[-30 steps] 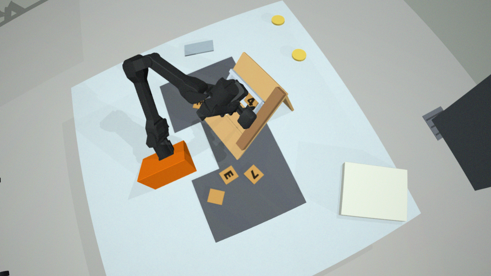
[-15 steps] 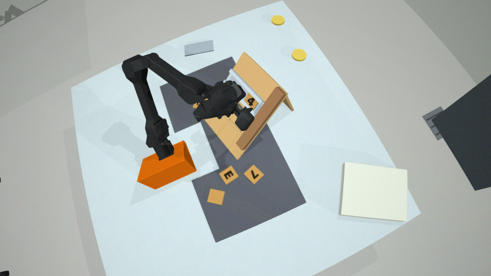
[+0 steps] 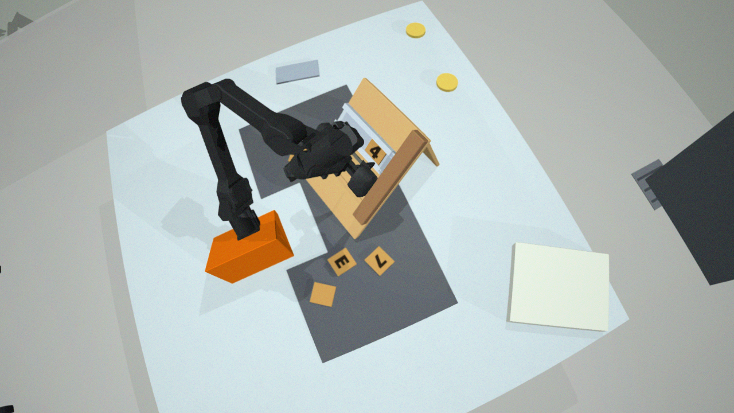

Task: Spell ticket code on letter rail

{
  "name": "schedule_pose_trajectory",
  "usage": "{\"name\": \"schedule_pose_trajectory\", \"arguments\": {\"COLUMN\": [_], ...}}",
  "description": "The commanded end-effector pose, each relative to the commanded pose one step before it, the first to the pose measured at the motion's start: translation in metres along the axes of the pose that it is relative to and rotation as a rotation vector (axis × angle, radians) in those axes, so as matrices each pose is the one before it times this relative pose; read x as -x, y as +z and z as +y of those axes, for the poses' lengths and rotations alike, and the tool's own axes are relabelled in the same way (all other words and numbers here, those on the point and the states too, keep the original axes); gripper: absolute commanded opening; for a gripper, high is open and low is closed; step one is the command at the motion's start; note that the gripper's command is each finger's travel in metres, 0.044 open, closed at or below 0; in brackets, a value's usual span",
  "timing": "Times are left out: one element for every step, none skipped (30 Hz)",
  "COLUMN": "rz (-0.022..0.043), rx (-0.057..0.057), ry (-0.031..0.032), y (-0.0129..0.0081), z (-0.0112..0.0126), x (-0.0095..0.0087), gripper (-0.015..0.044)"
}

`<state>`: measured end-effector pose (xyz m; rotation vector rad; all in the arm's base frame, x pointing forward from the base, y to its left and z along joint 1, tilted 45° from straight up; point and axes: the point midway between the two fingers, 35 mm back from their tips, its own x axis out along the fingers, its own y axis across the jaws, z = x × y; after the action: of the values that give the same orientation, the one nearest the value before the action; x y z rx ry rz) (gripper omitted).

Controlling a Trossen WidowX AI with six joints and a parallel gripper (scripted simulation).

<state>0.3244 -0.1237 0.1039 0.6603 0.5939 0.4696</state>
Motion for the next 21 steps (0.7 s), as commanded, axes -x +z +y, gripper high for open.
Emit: {"name": "schedule_pose_trajectory", "arguments": {"rz": [-0.00305,0.00002,0.00002,0.00001,0.00001,0.00001,0.0,0.00295,0.0,0.0,0.0,0.0,0.0,0.0,0.0,0.0,0.0,0.0,0.0,0.0,0.0], "rx": [0.006,0.0,0.0,0.0,0.0,0.0,0.0,-0.006,0.0,0.0,0.0,0.0,0.0,0.0,0.0,0.0,0.0,0.0,0.0,0.0,0.0], "ry": [0.005,-0.00001,-0.00001,-0.00001,-0.00001,0.0,0.0,-0.00509,0.0,0.0,0.0,0.0,0.0,0.0,0.0,0.0,0.0,0.0,0.0,0.0,0.0], "y": [0.002,0.00025,0.00027,0.0003,0.00032,0.00034,0.00016,-0.00202,0.0,0.0,0.0,0.0,0.0,0.0,0.0,0.0,0.0,0.0,0.0,0.0,0.0], "z": [0.00133,0.00017,0.00018,0.0002,0.00021,0.00022,0.0001,-0.00134,0.0,0.0,0.0,0.0,0.0,0.0,0.0,0.0,0.0,0.0,0.0,0.0,0.0], "x": [0.00227,0.00044,0.0004,0.00035,0.00031,0.00025,0.0001,-0.00093,0.0,0.0,0.0,0.0,0.0,0.0,0.0,0.0,0.0,0.0,0.0,0.0,0.0], "gripper": [0.0295,0.0295,0.0295,0.0295,0.0295,0.0295,0.0295,0.0269,0.0242,0.0216,0.019,0.0164,0.0138,0.0111,0.0085,0.0059,0.0032,0.0006,0.0,0.0,0.0]}}
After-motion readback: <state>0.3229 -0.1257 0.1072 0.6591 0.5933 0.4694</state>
